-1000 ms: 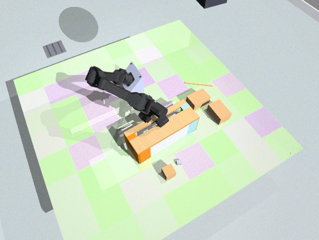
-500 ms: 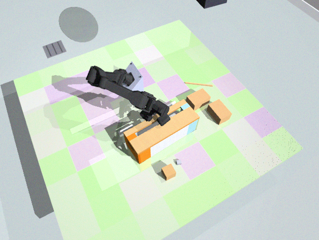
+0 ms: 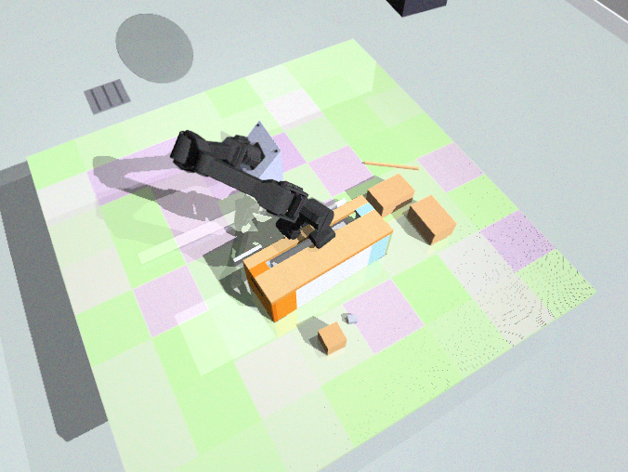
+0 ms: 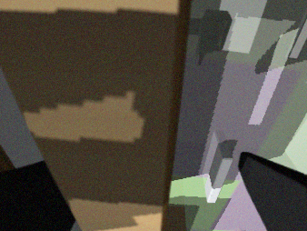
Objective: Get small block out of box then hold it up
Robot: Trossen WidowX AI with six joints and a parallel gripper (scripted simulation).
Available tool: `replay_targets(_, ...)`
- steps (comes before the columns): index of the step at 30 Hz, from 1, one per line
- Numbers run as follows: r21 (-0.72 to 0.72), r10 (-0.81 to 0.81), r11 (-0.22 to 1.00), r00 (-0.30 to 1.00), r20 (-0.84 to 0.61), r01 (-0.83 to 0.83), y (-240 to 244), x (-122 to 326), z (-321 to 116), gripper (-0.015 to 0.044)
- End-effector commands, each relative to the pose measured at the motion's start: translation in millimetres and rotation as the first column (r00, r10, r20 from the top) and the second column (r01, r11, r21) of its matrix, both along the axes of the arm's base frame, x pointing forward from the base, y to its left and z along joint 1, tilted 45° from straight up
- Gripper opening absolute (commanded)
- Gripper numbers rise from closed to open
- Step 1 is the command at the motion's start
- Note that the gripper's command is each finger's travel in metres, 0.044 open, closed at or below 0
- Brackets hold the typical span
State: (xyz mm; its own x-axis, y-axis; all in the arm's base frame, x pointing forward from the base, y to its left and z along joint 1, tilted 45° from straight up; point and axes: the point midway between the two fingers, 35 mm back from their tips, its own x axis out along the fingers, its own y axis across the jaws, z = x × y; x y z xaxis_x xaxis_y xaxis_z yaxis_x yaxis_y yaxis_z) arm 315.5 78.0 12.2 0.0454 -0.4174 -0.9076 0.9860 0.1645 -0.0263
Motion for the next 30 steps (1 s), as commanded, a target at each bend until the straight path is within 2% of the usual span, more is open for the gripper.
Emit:
replay_targets(1,0.002,0.005,1.000,1.000,0.000,-0.005,-0.8,0.3,2.5,0.0400)
replay_targets(30,0.003,0.005,1.000,1.000,0.000,-0.005,19.1,-3.9,-17.3,0.0400)
